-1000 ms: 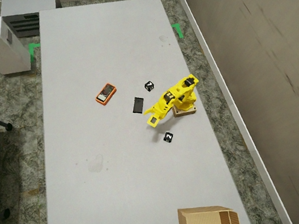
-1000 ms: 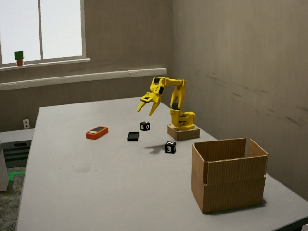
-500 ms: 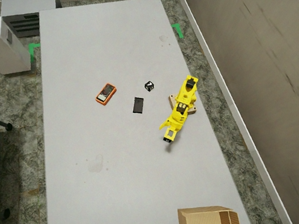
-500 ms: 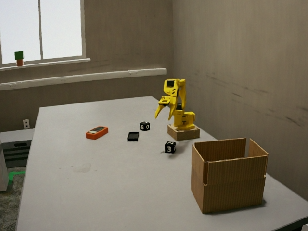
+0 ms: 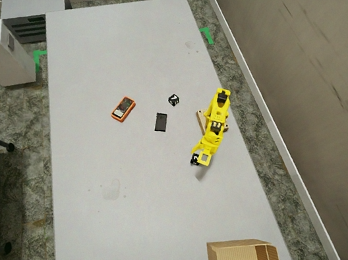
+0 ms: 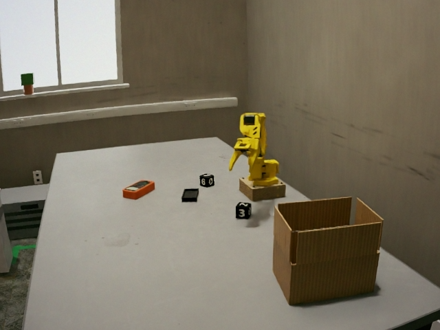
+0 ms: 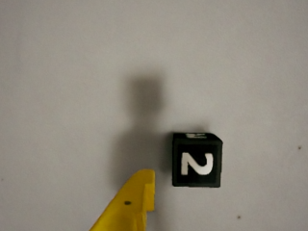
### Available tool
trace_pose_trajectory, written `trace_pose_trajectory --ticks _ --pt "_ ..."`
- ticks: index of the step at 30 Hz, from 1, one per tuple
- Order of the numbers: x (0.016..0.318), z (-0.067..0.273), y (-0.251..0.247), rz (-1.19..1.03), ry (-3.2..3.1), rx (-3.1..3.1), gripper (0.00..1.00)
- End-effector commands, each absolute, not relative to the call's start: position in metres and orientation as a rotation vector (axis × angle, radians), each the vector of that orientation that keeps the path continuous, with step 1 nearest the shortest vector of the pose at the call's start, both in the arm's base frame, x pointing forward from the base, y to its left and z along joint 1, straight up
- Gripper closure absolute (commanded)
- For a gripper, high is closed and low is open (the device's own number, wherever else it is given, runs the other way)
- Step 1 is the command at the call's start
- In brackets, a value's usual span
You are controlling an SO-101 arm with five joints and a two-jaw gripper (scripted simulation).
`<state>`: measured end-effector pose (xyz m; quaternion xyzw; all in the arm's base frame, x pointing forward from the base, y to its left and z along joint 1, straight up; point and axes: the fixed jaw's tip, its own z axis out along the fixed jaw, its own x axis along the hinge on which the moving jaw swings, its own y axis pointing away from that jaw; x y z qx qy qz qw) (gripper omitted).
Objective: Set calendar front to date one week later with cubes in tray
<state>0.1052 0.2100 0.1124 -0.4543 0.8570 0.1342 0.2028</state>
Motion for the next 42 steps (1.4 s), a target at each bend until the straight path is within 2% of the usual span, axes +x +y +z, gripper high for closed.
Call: trace_pose_trajectory --ticks 1,8,15,17,26,42 --pt "0.104 0.113 0.213 0.385 2.388 -1.269 0.65" --pt "0.104 0.100 0.212 0.343 2.437 -1.295 0.65" --pt "0.100 0.062 0.206 0.204 2.588 -1.375 0.65" --pt "0.100 0.062 0.206 0.204 2.588 -1.375 0.65" --pt "0.092 0.020 0.191 0.023 2.755 -1.464 0.65" --pt "0.088 0.014 0.192 -0.001 2.771 -1.483 0.65"
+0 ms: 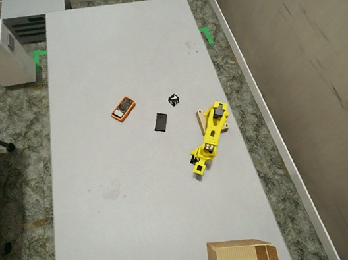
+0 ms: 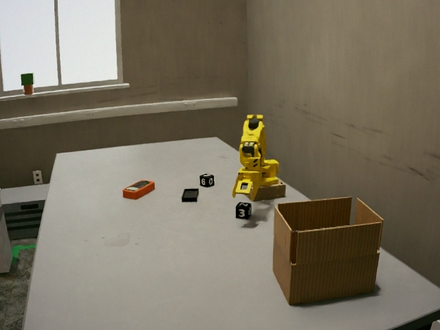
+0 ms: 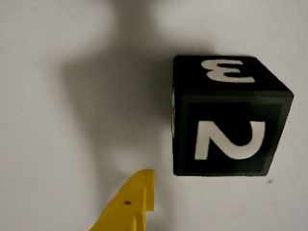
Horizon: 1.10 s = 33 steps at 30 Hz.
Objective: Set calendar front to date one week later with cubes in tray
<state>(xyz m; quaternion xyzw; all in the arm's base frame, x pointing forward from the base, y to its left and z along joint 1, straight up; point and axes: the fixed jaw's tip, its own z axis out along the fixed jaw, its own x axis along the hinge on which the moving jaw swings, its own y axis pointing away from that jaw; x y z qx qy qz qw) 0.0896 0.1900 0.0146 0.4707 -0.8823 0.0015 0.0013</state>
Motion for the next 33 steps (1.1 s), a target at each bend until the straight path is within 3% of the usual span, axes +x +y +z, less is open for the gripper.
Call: trace_pose_trajectory --ticks 1,33 --pt "0.088 0.014 0.192 0.001 -2.769 1.482 0.65" --pt "0.089 -0.006 0.193 0.001 -2.769 1.482 0.65"
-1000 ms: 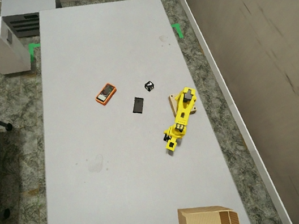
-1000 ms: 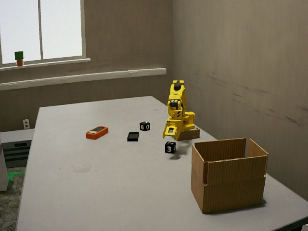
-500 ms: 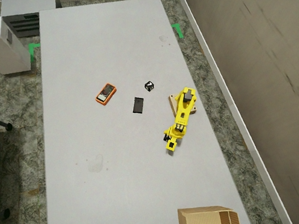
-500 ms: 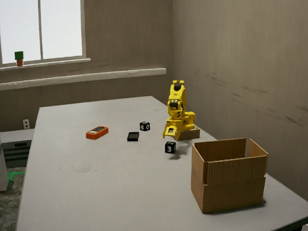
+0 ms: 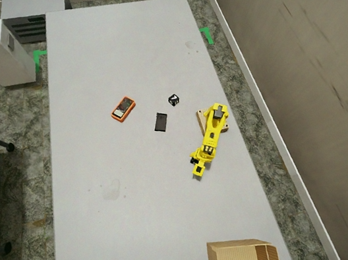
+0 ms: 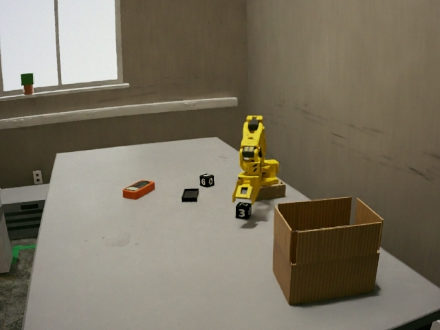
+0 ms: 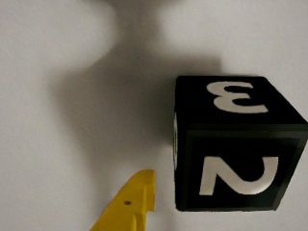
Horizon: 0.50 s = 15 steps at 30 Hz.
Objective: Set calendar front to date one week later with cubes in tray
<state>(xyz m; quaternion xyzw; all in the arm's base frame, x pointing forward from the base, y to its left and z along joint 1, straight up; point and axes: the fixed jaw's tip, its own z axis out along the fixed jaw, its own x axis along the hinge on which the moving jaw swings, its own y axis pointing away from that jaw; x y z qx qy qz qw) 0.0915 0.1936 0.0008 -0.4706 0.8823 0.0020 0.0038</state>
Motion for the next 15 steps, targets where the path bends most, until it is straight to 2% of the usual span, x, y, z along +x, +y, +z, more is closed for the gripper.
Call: trace_pose_trajectory --ticks 1,15 --pt "0.089 -0.007 0.193 -0.001 2.771 -1.483 0.65" --pt "0.088 -0.023 0.192 -0.001 2.771 -1.483 0.65"
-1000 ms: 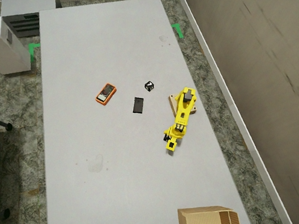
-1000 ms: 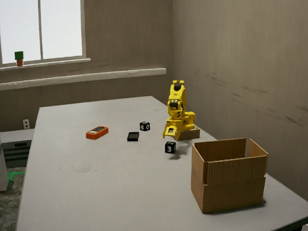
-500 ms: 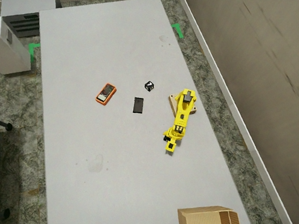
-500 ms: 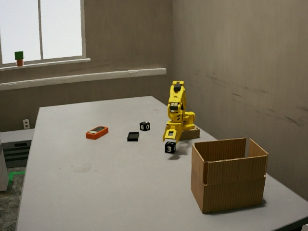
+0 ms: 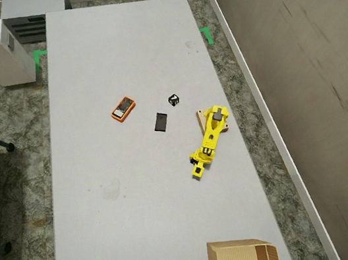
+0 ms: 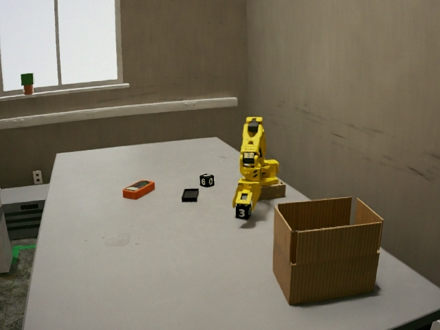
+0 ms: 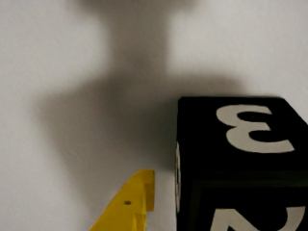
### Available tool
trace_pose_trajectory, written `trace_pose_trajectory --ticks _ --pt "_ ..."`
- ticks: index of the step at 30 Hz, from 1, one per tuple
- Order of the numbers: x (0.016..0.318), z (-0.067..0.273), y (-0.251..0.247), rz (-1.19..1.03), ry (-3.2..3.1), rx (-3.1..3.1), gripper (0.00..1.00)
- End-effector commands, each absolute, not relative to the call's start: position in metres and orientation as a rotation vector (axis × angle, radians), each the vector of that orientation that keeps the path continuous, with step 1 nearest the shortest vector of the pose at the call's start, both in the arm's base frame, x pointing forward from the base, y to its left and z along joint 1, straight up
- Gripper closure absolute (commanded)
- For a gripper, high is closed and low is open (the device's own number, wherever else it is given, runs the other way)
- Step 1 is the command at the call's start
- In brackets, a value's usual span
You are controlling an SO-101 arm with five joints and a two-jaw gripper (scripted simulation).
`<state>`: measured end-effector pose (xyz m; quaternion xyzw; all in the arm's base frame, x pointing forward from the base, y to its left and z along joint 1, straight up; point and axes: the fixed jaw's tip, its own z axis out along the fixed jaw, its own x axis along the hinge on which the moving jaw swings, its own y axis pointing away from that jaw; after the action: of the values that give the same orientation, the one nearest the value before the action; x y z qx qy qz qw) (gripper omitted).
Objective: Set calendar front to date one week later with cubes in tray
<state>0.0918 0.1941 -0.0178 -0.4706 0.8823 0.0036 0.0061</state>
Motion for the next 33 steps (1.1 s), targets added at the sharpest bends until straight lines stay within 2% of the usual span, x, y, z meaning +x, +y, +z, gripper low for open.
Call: trace_pose_trajectory --ticks 1,33 --pt "0.0884 -0.0242 0.1922 -0.001 2.771 -1.483 0.65" --pt "0.0901 -0.0264 0.1908 -0.001 2.771 -1.483 0.68"
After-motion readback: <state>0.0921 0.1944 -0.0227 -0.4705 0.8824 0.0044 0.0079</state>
